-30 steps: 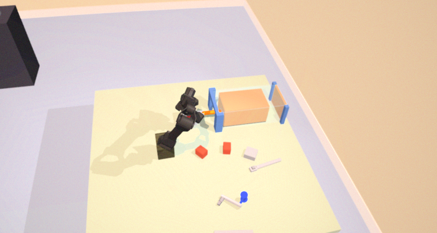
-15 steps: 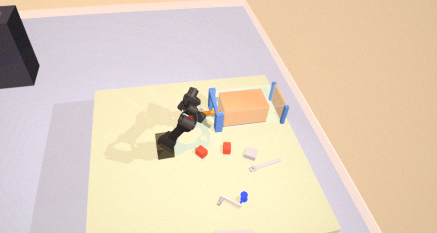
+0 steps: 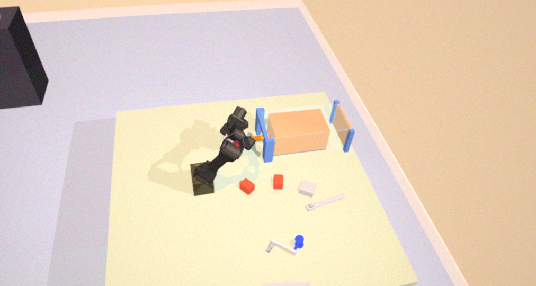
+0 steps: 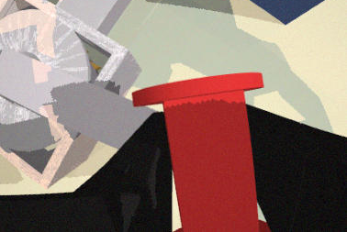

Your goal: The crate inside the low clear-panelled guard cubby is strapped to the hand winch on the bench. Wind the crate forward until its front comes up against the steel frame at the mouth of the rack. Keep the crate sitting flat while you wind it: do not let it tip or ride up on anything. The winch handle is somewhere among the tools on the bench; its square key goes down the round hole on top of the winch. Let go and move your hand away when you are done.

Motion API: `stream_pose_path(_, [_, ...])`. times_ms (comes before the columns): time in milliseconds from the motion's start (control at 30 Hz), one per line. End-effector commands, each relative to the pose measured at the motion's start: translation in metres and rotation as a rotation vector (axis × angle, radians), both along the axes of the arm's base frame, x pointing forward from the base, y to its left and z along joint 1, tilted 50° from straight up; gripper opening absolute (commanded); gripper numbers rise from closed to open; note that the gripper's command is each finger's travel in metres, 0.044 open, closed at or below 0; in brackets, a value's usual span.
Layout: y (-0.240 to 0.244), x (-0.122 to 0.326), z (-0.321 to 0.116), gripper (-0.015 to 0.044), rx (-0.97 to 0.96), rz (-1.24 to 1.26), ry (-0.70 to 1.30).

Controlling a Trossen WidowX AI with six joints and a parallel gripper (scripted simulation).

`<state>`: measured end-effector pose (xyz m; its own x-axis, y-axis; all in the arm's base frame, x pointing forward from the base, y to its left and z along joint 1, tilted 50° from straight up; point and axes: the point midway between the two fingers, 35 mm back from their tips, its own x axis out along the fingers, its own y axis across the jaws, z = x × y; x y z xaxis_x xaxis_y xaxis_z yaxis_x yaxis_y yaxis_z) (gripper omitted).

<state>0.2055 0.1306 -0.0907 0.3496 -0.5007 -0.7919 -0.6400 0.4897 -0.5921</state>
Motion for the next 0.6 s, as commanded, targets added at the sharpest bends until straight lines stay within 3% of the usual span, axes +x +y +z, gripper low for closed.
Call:
stream_pose_path(0, [0.001,0.014,-0.003,0.0000,0.004,-0.012,-0.029])
stream_pose_path(567, [0.006,0.030,-0.008,0.0000,0.005,-0.012,-0.030])
